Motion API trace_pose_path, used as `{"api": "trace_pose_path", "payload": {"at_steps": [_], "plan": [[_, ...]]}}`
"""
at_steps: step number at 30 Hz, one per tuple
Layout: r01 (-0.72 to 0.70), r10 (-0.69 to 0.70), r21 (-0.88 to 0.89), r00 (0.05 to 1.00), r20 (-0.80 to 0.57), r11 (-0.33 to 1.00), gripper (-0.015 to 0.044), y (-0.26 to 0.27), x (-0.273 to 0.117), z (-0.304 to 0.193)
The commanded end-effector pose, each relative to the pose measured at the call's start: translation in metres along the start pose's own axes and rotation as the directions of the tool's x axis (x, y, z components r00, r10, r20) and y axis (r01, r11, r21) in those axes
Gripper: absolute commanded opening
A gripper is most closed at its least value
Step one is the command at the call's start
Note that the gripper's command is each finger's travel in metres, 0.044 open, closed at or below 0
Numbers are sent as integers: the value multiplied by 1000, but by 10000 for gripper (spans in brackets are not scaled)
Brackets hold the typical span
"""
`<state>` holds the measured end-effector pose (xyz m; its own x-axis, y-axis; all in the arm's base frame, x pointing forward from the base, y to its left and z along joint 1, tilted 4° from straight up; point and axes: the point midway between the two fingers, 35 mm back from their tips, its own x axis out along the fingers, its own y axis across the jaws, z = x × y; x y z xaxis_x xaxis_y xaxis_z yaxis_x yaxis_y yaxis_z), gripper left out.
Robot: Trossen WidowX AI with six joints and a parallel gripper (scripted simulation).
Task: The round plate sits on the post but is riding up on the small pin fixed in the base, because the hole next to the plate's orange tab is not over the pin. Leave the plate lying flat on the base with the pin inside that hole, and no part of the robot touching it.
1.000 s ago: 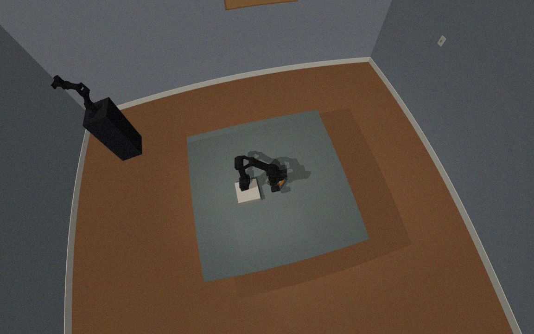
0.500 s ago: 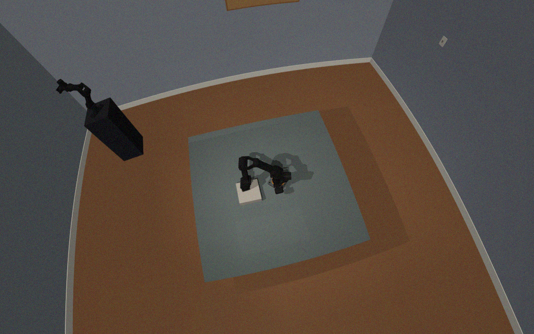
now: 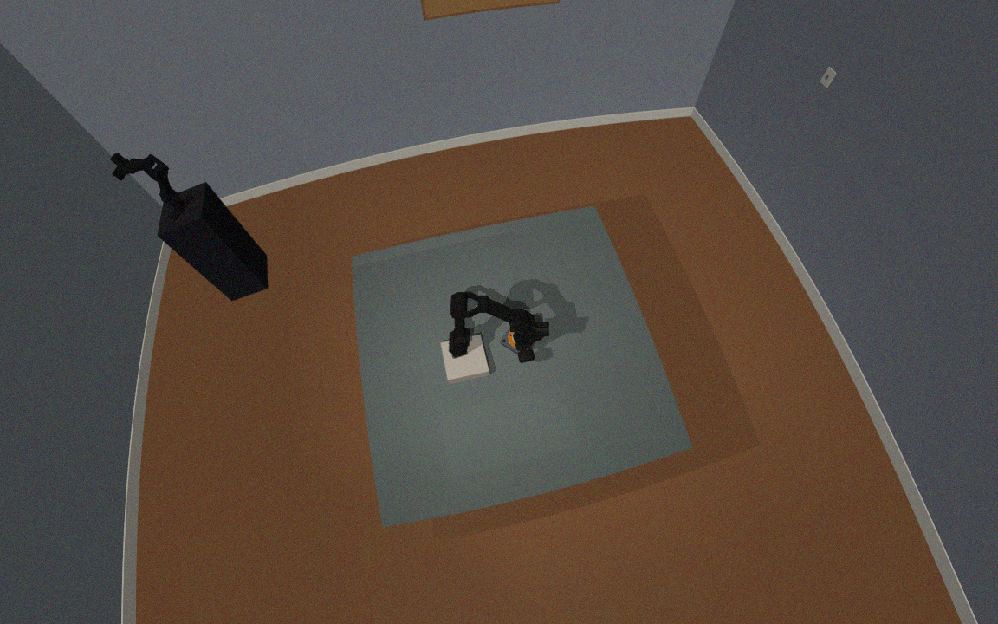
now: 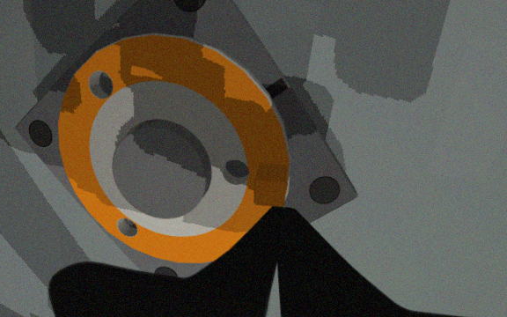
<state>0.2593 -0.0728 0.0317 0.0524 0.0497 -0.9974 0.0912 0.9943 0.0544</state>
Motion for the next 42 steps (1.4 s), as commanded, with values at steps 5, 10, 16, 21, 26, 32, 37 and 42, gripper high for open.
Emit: {"api": "trace_pose_path", "payload": {"at_steps": [5, 10, 16, 21, 26, 32, 37, 42], "plan": [[1, -1, -5, 1000, -6, 1000, 0, -1, 1, 11], [1, -1, -5, 1000, -5, 1000, 0, 0, 1, 18], [1, -1, -5, 1000, -5, 1000, 0, 2, 1, 22], [0, 0, -5, 1000, -4, 1000, 0, 3, 0, 25], [0, 0, -5, 1000, -4, 1000, 0, 5, 1, 28], [0, 0, -5, 1000, -4, 1000, 0, 4, -17, 30], [1, -1, -5, 1000, -4, 1000, 0, 5, -43, 27], [1, -1, -4, 1000, -3, 1000, 0, 4, -36, 28]]}}
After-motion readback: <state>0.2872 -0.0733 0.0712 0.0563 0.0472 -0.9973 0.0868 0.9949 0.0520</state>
